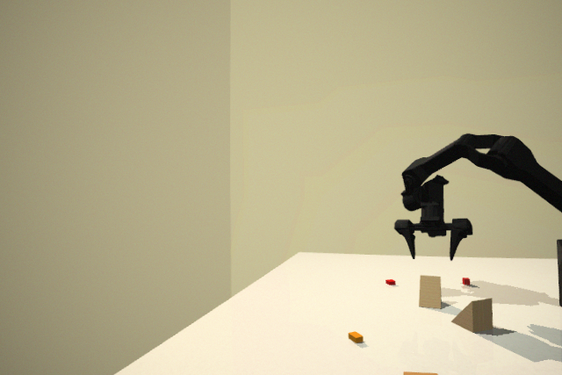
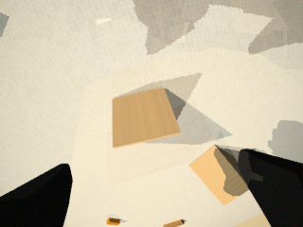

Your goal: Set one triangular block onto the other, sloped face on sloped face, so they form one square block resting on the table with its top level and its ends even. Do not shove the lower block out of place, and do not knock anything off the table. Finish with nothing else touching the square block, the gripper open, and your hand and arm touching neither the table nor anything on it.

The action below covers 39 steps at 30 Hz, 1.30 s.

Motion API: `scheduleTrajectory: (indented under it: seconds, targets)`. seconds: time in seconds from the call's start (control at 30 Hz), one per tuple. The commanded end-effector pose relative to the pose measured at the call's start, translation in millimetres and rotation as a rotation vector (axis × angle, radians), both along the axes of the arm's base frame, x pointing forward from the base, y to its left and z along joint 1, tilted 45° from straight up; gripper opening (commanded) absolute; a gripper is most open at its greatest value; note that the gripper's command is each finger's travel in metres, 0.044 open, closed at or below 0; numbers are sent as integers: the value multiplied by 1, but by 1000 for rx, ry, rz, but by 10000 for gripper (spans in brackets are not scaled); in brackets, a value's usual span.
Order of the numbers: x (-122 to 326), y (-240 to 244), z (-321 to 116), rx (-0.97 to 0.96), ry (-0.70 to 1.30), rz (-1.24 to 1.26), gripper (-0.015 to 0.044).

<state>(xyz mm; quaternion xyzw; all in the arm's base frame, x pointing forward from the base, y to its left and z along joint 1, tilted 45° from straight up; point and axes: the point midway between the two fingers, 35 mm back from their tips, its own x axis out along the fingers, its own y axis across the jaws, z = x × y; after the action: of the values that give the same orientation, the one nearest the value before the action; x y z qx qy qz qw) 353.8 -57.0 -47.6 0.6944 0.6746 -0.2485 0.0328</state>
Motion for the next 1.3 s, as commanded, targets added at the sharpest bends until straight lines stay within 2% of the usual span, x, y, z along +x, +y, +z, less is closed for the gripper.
scheduleTrajectory:
  seconds: [0.0,1.27]
  targets:
    - [3,-3,0,16,-62,12,440]
    - [6,49,-21,25,-111,49,440]
